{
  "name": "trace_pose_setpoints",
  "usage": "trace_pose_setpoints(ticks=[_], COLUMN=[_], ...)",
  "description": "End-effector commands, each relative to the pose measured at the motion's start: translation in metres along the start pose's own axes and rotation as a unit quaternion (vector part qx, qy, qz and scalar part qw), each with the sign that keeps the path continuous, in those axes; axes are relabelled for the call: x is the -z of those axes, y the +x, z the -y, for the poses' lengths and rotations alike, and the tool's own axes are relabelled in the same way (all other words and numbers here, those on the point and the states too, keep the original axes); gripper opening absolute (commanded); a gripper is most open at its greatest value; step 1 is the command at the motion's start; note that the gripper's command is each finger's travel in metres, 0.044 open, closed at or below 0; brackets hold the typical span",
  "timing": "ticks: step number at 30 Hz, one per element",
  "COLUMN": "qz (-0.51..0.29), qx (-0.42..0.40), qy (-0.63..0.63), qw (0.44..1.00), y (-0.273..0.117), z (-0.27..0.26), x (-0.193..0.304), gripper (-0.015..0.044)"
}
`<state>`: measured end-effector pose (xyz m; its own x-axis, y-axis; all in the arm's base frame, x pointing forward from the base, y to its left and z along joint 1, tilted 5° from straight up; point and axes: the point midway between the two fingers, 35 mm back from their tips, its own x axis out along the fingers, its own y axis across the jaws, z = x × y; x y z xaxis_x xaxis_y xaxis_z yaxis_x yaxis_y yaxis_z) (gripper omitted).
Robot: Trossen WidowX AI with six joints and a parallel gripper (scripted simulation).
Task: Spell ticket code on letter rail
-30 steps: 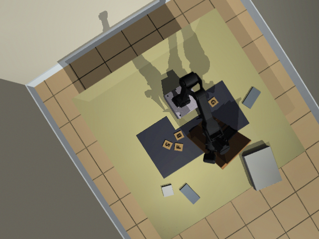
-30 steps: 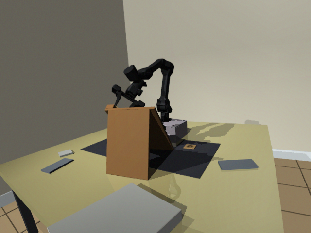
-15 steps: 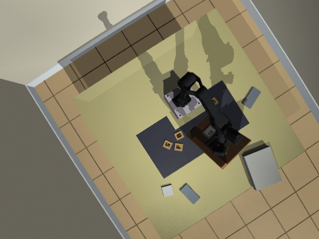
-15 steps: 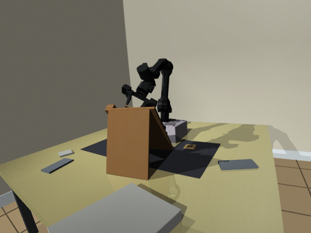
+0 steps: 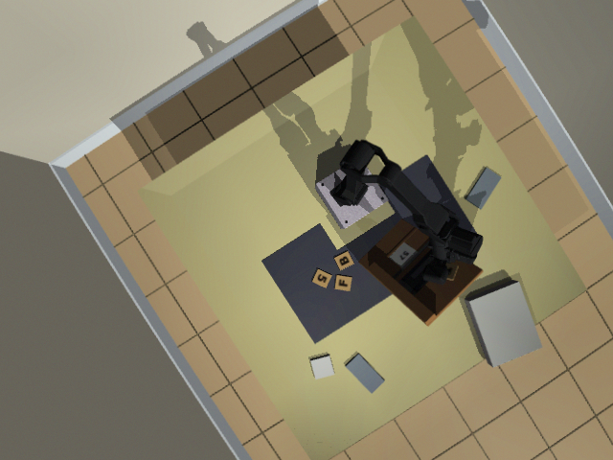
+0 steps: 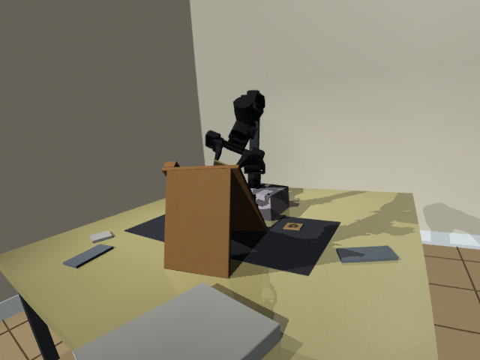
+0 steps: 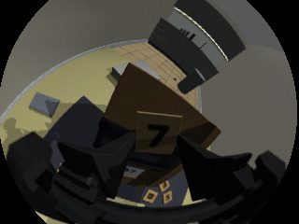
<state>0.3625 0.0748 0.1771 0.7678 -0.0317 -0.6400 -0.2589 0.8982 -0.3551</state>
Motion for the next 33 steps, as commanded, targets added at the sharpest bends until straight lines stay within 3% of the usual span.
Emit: trace_pose_setpoints(ticks=[1, 33], qz=[0.007, 0.023], qx=[-0.011, -0.090], qy=[0.024, 0.229], qw=[1.000, 0.969], y=[-0.002, -0.047], z=[-0.021, -0.175], x=[-0.006, -0.008], gripper=[0.0000, 0.0000])
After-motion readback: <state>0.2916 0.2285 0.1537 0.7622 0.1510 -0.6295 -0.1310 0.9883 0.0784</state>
